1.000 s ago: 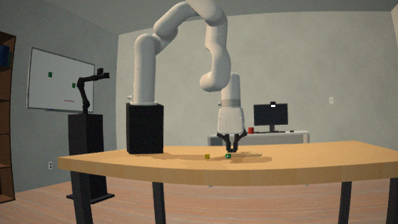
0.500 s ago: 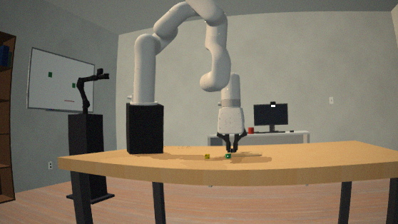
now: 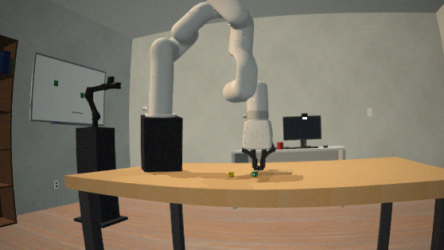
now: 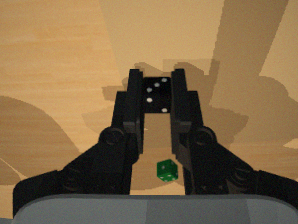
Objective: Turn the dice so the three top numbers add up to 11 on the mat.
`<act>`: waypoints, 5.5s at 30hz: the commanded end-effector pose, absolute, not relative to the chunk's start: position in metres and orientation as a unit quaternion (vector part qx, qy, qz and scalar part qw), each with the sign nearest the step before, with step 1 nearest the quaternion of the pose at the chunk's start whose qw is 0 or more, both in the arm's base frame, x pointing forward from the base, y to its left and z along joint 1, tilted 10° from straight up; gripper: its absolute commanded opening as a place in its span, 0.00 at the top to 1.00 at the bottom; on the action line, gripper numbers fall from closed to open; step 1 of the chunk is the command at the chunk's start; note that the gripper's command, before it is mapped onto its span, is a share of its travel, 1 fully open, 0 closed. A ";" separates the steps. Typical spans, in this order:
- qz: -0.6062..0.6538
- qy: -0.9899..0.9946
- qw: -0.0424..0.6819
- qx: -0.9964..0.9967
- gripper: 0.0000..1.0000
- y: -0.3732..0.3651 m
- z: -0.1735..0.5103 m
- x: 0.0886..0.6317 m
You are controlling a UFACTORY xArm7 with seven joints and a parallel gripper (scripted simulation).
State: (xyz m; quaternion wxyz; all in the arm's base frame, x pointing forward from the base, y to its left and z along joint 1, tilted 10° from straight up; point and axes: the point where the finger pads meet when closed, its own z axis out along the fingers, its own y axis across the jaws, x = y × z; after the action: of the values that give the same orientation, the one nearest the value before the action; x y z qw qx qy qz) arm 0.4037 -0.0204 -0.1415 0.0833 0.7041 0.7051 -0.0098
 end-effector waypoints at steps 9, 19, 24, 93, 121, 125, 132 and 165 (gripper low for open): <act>-0.009 0.705 0.084 0.704 0.89 -0.020 -0.141 0.405; -0.009 0.705 0.084 0.704 0.89 -0.021 -0.141 0.405; -0.009 0.705 0.084 0.704 0.89 -0.021 -0.141 0.405; -0.009 0.705 0.084 0.704 0.89 -0.021 -0.144 0.406; -0.009 0.705 0.084 0.704 0.69 -0.021 -0.144 0.406; -0.009 0.705 0.084 0.704 0.69 -0.020 -0.137 0.405; -0.009 0.705 0.084 0.704 0.69 -0.017 -0.116 0.402; -0.009 0.705 0.084 0.704 0.00 -0.009 -0.056 0.396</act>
State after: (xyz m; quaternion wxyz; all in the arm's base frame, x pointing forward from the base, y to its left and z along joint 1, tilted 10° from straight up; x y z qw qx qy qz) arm 0.3947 -0.0096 -0.0567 0.0831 0.7041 0.7051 -0.0100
